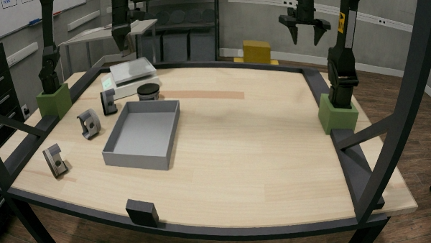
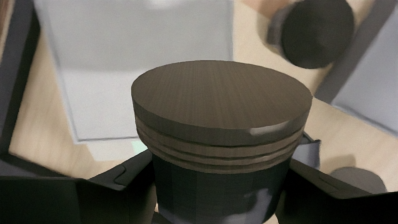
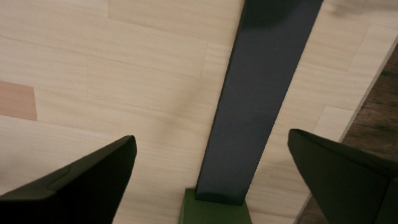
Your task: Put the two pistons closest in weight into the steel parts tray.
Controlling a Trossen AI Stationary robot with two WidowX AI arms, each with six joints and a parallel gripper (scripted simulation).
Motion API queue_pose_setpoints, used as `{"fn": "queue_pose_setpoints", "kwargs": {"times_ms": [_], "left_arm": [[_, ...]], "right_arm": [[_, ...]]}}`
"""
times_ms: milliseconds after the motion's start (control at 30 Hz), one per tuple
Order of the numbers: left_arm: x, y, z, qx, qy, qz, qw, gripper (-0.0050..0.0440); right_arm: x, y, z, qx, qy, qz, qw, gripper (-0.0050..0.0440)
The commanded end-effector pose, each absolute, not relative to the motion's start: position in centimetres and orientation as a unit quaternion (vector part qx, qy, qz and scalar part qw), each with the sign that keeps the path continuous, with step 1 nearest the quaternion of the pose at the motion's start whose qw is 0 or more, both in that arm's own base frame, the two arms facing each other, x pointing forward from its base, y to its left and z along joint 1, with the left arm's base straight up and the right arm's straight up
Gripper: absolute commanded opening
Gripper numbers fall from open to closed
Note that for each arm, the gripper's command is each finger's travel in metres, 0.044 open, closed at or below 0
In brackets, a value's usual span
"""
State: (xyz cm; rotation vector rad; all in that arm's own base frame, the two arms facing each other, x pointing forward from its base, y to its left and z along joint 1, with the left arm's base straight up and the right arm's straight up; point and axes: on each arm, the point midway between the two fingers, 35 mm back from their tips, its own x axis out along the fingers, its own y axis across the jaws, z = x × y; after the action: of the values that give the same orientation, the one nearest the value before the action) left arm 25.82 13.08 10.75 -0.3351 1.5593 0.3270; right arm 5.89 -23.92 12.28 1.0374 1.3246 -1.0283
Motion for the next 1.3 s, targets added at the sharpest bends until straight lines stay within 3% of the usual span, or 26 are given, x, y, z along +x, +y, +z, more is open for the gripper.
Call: {"fn": "queue_pose_setpoints", "kwargs": {"times_ms": [0,733,1267], "left_arm": [[27.7,11.6,11.7,-0.104,0.691,0.110,0.707,0.0158],[32.6,3.9,11.7,0.063,0.696,-0.054,0.713,0.0158],[36.4,-2.0,11.7,0.058,0.695,-0.053,0.714,0.0158]], "right_arm": [[6.1,-24.4,13.1,0.430,0.552,-0.439,0.563,0.0400],[6.1,-24.4,13.1,0.430,0.552,-0.439,0.563,0.0400],[6.1,-24.4,13.1,0.430,0.552,-0.439,0.563,0.0400]]}}
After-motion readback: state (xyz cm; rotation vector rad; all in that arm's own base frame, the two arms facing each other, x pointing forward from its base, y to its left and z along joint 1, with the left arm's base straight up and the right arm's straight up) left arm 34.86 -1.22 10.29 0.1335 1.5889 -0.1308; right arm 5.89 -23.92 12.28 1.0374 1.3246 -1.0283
